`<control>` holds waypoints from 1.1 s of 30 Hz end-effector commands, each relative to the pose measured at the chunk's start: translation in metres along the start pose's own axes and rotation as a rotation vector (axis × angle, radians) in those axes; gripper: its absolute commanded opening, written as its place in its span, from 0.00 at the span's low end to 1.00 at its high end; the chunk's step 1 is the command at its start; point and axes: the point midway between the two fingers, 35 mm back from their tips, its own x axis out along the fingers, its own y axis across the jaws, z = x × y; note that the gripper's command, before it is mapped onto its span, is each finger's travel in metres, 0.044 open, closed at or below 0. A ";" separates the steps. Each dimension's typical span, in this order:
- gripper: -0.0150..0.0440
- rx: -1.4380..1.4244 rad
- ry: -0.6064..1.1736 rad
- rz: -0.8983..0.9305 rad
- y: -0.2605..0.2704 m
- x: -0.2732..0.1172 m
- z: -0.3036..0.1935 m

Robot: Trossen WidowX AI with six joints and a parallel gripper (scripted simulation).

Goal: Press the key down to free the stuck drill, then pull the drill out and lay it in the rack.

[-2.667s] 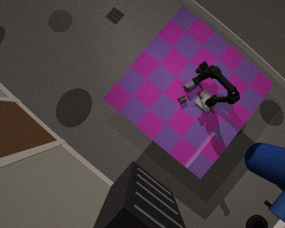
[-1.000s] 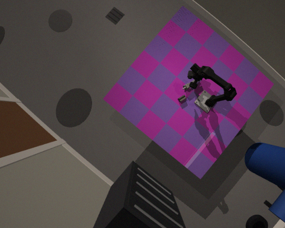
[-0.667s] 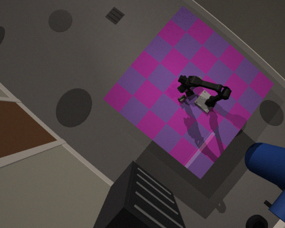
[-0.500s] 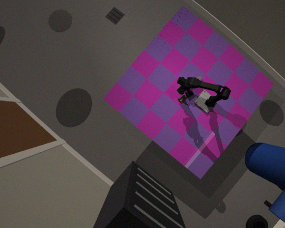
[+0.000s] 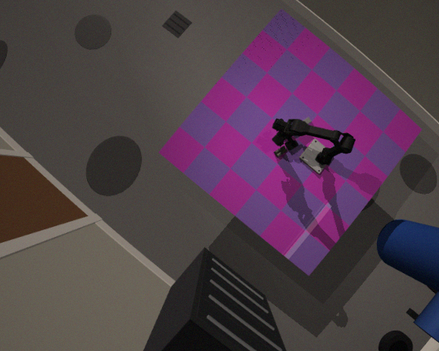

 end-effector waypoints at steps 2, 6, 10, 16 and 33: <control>1.00 -0.005 0.008 0.002 0.000 0.009 -0.003; 1.00 -0.005 0.008 0.002 0.000 0.015 -0.005; 1.00 -0.005 0.009 0.002 0.000 0.021 -0.007; 1.00 -0.005 0.009 0.002 0.000 0.031 -0.010; 0.87 0.000 0.004 0.002 0.001 0.046 -0.013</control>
